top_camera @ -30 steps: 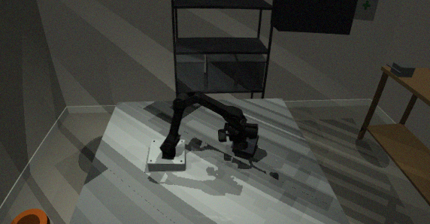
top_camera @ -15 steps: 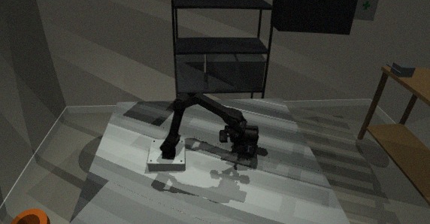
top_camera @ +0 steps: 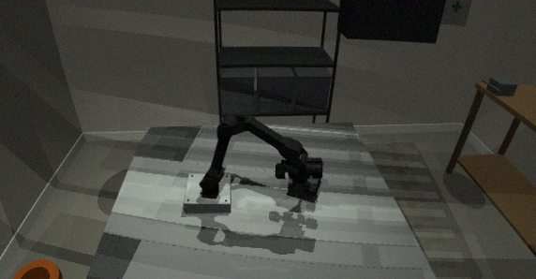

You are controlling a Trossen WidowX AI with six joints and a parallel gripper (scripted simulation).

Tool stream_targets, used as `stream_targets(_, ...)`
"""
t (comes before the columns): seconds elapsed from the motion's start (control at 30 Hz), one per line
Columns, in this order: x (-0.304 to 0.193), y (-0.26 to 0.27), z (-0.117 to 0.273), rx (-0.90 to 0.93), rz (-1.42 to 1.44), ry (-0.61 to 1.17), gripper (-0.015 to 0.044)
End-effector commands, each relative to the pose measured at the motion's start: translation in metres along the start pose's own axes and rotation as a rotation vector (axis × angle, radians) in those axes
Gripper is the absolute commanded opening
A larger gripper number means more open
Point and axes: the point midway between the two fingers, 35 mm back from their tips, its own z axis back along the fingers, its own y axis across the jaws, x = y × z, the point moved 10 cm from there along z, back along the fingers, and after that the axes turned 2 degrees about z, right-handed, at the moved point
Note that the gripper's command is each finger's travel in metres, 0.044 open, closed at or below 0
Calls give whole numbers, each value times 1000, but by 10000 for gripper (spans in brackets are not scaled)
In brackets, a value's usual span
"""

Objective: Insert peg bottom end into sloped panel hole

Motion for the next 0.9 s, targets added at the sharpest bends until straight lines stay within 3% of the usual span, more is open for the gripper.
stream_targets(0.0,1,-1,-8,0,-14,11,0)
stream_targets(0.87,3,-1,-30,6,1,18,0)
